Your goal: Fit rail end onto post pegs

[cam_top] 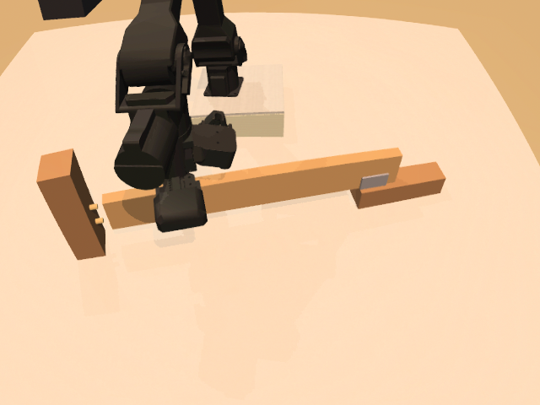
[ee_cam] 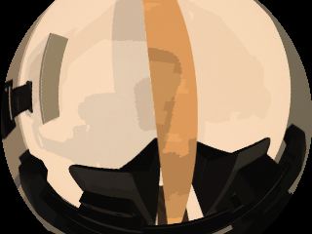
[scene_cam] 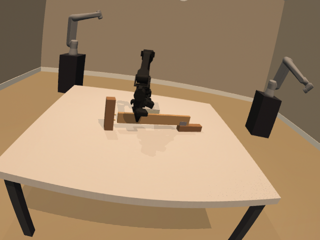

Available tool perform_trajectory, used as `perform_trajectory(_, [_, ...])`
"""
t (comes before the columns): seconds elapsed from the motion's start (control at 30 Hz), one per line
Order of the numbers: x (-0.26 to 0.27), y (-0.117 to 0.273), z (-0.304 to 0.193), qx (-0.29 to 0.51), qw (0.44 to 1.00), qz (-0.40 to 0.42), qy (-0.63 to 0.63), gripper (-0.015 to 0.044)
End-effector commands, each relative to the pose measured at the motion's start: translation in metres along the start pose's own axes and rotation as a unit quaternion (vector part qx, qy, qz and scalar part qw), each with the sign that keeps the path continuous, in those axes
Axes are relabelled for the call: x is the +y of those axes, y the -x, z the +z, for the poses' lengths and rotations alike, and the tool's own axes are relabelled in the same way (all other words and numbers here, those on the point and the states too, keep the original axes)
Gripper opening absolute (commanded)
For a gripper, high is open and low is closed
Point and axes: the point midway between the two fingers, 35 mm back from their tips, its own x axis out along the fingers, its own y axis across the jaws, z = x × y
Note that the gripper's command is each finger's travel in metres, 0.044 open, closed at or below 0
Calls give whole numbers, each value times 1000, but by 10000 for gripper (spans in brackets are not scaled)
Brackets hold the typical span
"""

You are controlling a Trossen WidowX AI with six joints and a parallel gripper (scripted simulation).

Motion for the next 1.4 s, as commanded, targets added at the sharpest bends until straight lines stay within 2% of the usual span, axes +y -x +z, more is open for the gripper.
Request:
perform_trajectory(0.0, [-4,2,-3,2,1000,-7,2,0])
perform_trajectory(1.37, [-3,3,-15,2,1000,-7,2,0])
